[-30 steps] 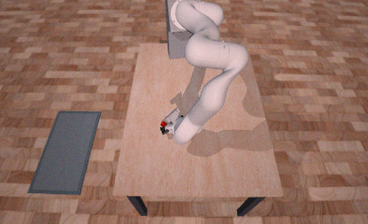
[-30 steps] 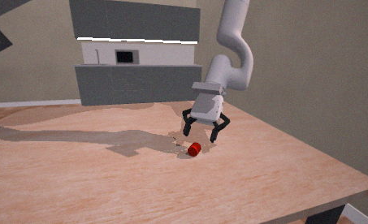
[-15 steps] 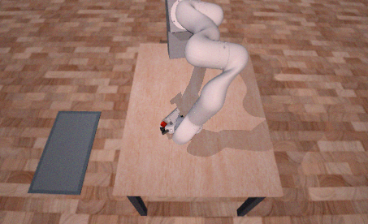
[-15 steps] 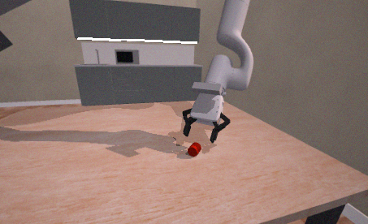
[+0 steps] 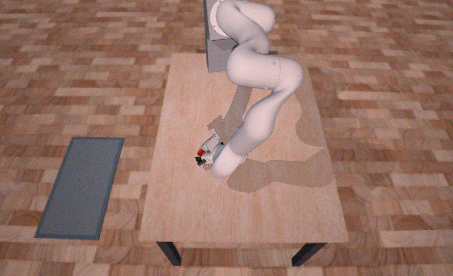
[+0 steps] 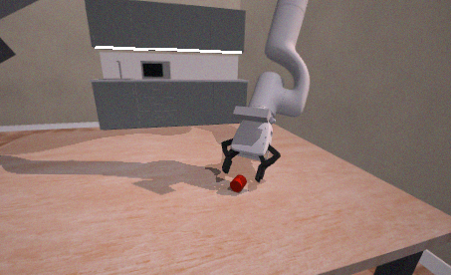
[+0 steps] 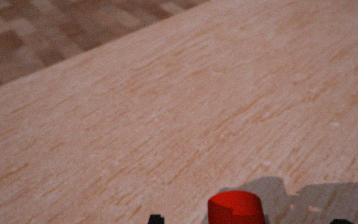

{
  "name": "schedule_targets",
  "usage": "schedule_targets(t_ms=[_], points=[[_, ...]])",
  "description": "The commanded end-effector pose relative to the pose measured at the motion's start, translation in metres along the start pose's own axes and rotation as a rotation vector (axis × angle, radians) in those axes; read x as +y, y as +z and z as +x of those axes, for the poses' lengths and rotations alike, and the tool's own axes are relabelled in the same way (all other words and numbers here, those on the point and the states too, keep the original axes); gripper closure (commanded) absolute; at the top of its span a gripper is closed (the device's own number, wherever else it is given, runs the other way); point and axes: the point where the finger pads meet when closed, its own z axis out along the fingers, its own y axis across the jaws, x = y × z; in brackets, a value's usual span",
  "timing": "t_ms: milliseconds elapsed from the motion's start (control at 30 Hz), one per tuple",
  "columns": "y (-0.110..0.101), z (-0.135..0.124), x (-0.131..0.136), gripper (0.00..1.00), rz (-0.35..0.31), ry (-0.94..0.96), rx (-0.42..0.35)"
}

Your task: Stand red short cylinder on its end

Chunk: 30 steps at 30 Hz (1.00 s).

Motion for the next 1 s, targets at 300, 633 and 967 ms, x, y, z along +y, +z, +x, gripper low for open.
schedule_targets(t_ms=[300,633,967], points=[[0.0067,-0.0003,-0.0008,0.00,0.002,0.001,-0.001],[0.0067,-0.0003,-0.0008,0.66,0.002,0.001,-0.001],[0.0067,-0.0003,-0.0008,0.66,0.002,0.001,-0.001]])
